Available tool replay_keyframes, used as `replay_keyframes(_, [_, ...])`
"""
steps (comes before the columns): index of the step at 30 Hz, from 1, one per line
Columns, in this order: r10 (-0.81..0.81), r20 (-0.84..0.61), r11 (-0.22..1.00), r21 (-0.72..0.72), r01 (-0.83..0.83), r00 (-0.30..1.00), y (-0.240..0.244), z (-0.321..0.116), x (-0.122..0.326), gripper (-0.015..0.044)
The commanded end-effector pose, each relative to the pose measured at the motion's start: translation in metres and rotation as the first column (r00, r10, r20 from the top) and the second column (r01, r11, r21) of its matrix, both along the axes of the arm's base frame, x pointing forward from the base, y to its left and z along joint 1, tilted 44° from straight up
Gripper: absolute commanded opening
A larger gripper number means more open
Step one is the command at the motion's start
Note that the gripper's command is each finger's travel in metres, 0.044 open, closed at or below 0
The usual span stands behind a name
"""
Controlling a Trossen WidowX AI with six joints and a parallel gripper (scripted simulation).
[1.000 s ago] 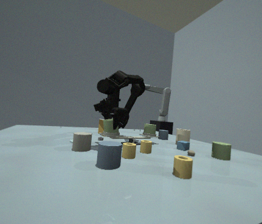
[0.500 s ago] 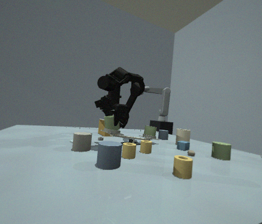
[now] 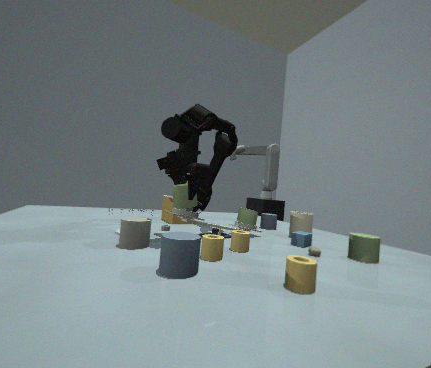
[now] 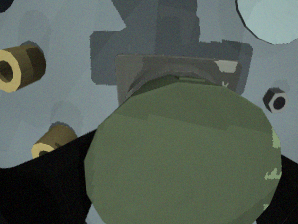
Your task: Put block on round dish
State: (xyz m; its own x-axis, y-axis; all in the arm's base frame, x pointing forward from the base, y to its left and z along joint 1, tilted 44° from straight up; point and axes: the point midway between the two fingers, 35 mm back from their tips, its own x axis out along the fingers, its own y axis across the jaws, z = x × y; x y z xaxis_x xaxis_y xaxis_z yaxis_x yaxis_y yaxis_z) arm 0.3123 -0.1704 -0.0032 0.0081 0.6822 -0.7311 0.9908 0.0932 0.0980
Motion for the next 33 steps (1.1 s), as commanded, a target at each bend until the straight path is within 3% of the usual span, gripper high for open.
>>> replay_keyframes(1, [-0.009, 0.033, 0.999, -0.041, 0.011, 0.999, -0.016, 0.007, 0.003, 0.0])
replay_keyframes(33, [-0.025, 0.041, 0.998, -0.057, 0.028, 0.999, -0.042, 0.04, -0.003, 0.0])
